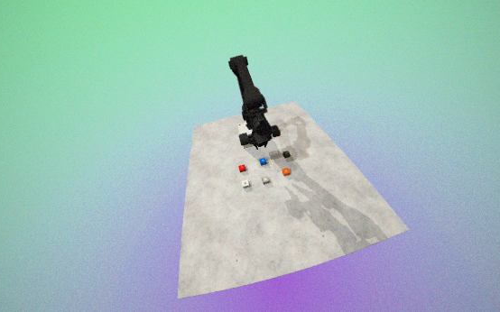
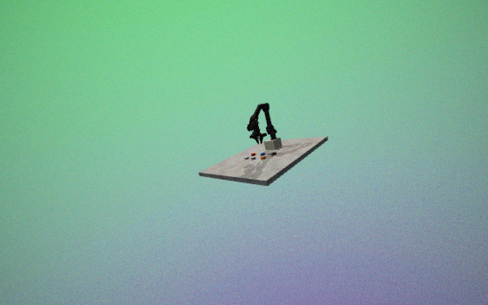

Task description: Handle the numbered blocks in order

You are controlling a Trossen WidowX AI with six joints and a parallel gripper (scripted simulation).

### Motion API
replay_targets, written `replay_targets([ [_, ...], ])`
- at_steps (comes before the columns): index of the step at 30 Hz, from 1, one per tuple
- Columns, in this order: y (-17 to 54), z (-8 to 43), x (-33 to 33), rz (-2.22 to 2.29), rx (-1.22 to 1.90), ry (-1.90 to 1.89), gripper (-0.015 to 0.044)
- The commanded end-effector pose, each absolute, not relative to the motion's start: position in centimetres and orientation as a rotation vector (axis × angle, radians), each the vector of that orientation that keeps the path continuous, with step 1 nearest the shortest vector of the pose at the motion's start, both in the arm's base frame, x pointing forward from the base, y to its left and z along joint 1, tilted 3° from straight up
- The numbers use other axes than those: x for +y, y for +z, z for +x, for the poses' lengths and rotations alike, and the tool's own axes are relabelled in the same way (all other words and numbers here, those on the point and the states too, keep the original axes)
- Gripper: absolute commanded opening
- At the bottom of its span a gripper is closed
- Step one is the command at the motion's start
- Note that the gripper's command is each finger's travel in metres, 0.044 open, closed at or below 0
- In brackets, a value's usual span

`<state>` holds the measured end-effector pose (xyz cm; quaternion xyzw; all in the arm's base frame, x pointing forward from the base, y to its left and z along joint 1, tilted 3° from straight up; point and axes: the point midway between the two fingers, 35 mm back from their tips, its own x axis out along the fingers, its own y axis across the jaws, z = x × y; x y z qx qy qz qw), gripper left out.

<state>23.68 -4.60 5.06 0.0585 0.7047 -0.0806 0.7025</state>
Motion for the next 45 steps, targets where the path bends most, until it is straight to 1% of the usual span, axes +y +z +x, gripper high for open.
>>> replay_targets([
  [1,5.8,23.5,-4.6,0.131,1.577,-0.184,0.012],
  [9,5.8,23.5,-4.6,0.131,1.577,-0.184,0.012],
  [11,5.9,24.1,-5.2,0.131,1.576,-0.185,0.012],
  [17,6.8,29.2,-11.8,0.127,1.572,-0.188,0.012],
  [22,6.5,31.8,-18.5,0.123,1.57,-0.193,0.012],
  [24,6.4,32.1,-19.5,0.122,1.569,-0.194,0.012],
  [30,6.4,32.1,-19.5,0.122,1.569,-0.194,0.012],
  [33,5.0,32.1,-19.6,0.119,1.568,-0.19,0.0199],
  [37,-0.2,32.1,-19.8,0.118,1.568,-0.189,0.0304],
  [40,-1.7,31.9,-19.9,0.122,1.57,-0.194,0.0383],
  [41,-1.7,31.9,-19.9,0.122,1.57,-0.194,0.04],
  [45,-1.8,31.9,-19.9,0.122,1.57,-0.194,0.04],
])
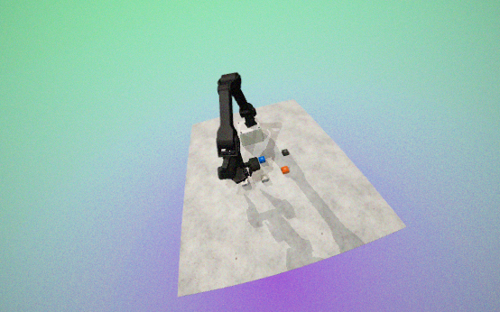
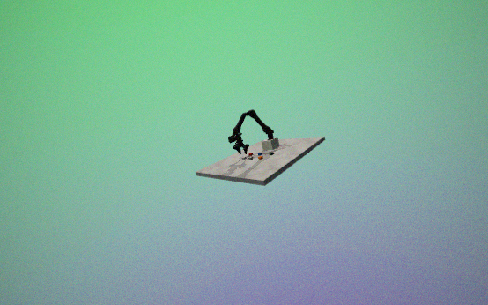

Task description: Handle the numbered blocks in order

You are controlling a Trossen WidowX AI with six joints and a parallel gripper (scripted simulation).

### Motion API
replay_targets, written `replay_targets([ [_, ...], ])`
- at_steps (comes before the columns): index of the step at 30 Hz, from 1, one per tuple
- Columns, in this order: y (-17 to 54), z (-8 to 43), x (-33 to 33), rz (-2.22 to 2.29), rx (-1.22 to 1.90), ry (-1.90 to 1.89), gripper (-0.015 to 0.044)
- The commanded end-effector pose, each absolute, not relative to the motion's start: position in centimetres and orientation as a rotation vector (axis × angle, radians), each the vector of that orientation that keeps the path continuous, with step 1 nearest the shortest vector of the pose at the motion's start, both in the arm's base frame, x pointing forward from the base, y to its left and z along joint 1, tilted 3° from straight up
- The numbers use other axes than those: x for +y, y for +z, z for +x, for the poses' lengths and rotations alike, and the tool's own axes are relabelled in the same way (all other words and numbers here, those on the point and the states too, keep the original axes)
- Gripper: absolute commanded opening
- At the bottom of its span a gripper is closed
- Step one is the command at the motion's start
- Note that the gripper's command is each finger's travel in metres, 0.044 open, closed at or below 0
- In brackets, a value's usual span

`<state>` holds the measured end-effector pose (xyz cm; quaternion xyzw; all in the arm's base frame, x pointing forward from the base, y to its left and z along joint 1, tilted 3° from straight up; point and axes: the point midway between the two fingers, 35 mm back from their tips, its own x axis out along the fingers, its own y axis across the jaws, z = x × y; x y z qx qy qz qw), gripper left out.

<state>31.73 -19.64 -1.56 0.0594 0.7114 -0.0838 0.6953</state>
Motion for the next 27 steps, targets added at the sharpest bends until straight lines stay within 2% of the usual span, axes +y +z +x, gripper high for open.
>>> replay_targets([
  [1,-1.9,32.0,-19.9,0.122,1.57,-0.194,0.04],
  [23,-5.3,31.9,-20.0,0.122,1.57,-0.194,0.04],
  [27,-5.3,31.9,-20.0,0.122,1.57,-0.194,0.0295],
])
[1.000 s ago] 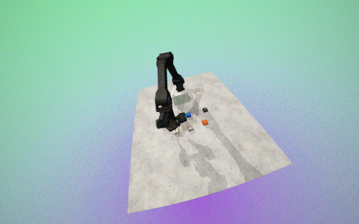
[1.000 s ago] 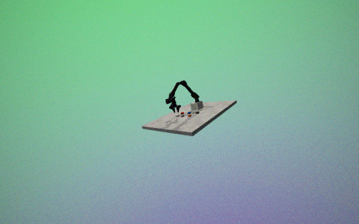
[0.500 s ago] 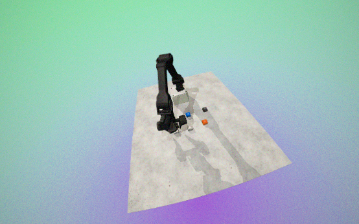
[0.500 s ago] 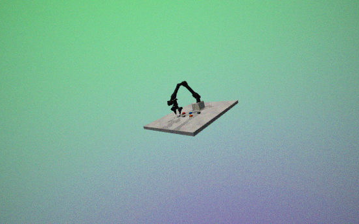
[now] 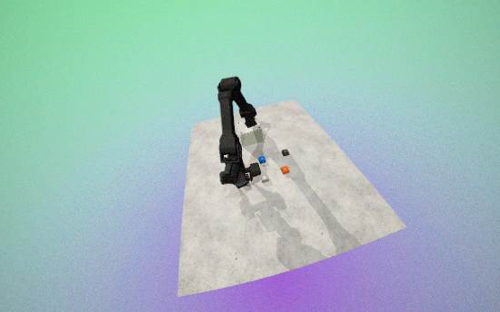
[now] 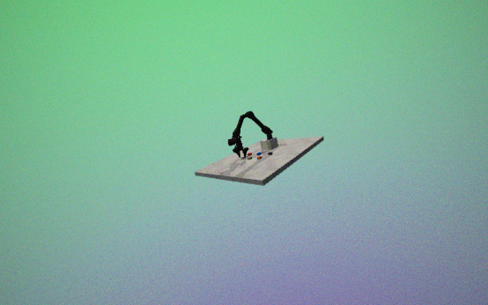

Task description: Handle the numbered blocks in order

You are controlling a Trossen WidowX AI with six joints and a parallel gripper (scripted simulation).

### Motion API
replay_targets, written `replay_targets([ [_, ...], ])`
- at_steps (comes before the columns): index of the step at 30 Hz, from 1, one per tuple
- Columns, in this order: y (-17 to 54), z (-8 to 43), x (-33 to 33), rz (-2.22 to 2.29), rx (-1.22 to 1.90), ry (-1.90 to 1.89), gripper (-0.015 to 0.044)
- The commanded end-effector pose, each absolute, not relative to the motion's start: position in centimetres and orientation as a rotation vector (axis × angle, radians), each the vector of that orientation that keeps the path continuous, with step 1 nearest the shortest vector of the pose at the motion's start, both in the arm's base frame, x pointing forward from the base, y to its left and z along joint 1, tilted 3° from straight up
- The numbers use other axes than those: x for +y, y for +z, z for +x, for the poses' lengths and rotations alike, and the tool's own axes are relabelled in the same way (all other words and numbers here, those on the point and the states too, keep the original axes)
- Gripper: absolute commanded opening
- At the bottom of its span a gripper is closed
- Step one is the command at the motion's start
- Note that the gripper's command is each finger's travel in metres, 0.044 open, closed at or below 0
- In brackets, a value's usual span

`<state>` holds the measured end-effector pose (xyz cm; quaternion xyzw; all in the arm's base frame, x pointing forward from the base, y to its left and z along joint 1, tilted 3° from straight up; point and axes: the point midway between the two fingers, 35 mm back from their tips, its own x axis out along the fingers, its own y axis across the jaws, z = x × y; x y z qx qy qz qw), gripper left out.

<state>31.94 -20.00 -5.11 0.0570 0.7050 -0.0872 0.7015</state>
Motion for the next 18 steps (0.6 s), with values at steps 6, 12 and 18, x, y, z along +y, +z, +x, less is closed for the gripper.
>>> replay_targets([
  [6,-5.31,31.89,-20.03,0.122,1.57,-0.194,0.0138],
  [12,-5.31,31.89,-20.03,0.122,1.57,-0.194,0.012],
  [18,-5.31,31.89,-20.03,0.122,1.57,-0.194,0.012],
])
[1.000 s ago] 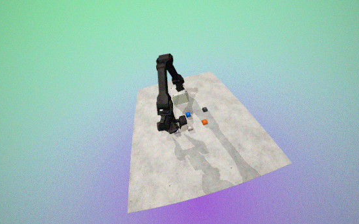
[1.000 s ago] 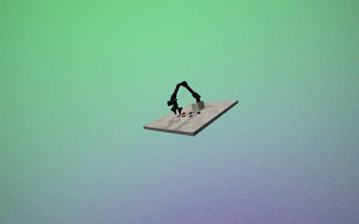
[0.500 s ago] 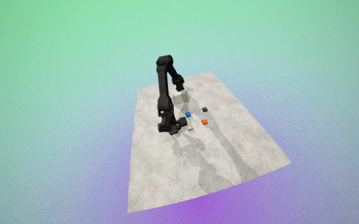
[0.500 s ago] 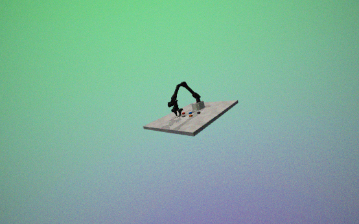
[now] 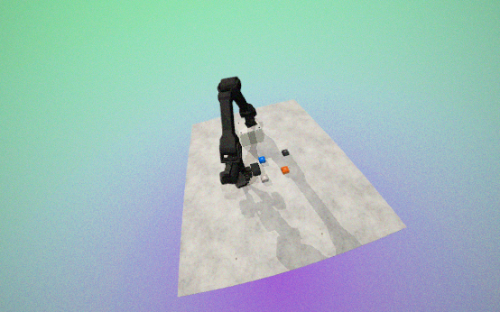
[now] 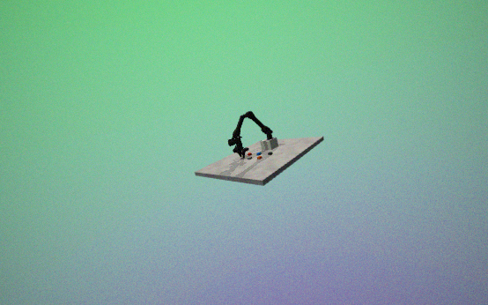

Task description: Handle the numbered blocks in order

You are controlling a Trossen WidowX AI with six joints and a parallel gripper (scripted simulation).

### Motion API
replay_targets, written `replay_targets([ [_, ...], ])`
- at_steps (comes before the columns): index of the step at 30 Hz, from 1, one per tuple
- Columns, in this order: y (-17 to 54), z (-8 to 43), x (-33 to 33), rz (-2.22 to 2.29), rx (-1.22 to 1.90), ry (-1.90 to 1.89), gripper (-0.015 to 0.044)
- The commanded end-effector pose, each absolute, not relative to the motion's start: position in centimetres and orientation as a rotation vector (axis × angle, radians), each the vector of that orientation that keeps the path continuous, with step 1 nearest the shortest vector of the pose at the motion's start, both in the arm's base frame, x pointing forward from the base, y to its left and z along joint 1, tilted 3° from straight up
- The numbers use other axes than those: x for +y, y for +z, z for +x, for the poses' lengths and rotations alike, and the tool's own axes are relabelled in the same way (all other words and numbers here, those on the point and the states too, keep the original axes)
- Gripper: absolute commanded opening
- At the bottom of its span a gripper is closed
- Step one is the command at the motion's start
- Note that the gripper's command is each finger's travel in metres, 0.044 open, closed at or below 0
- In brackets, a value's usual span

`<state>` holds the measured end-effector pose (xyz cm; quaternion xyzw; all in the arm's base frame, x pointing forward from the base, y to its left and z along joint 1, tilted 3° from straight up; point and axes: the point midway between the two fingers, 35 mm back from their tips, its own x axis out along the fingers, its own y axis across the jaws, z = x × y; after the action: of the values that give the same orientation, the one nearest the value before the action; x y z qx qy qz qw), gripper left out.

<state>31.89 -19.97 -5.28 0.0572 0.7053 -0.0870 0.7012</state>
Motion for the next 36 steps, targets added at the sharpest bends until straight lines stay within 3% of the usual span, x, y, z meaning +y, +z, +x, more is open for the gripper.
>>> replay_targets([
  [1,-5.3,31.9,-20.0,0.122,1.57,-0.194,0.012],
  [36,-4.9,31.9,-20.0,0.122,1.57,-0.194,0.012],
])
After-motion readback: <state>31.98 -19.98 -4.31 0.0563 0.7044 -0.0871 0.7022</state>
